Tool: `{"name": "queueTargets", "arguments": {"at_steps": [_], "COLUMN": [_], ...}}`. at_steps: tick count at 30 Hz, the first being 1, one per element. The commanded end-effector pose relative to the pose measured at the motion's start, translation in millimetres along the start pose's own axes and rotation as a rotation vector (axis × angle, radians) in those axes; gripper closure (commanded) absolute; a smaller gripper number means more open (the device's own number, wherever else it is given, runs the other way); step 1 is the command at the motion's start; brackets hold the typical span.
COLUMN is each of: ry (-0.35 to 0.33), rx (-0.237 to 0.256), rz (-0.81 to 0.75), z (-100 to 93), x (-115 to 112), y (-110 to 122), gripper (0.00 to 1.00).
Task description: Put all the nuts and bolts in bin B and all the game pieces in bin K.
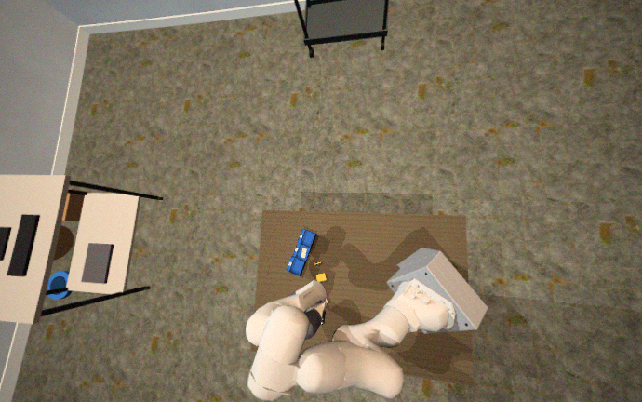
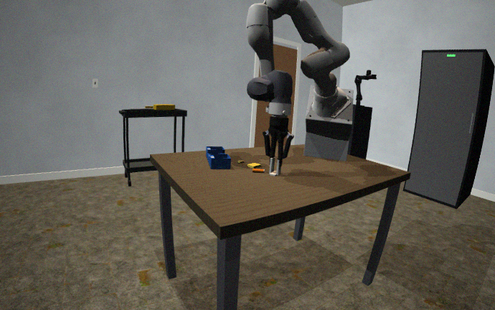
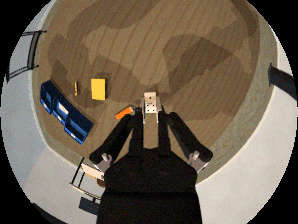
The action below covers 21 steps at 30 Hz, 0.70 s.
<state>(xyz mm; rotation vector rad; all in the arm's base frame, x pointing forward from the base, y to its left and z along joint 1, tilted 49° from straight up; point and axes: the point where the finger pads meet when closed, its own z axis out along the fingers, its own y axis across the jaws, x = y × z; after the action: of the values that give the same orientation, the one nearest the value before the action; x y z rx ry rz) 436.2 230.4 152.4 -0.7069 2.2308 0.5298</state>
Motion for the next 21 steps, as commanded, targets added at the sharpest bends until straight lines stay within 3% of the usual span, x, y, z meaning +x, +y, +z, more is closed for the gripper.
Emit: {"name": "queueTargets", "arguments": {"at_steps": [1,10,21], "ry": [-0.001,-0.001,-0.001], "rx": [0.003,0.003,0.003], "rz": [-0.002,-0.002,-0.002], "z": [0.6,-12.8,-49.4], "x": [0,0,0], "y": [-2,-2,-2], "gripper": [0.87,0.87,0.87]}}
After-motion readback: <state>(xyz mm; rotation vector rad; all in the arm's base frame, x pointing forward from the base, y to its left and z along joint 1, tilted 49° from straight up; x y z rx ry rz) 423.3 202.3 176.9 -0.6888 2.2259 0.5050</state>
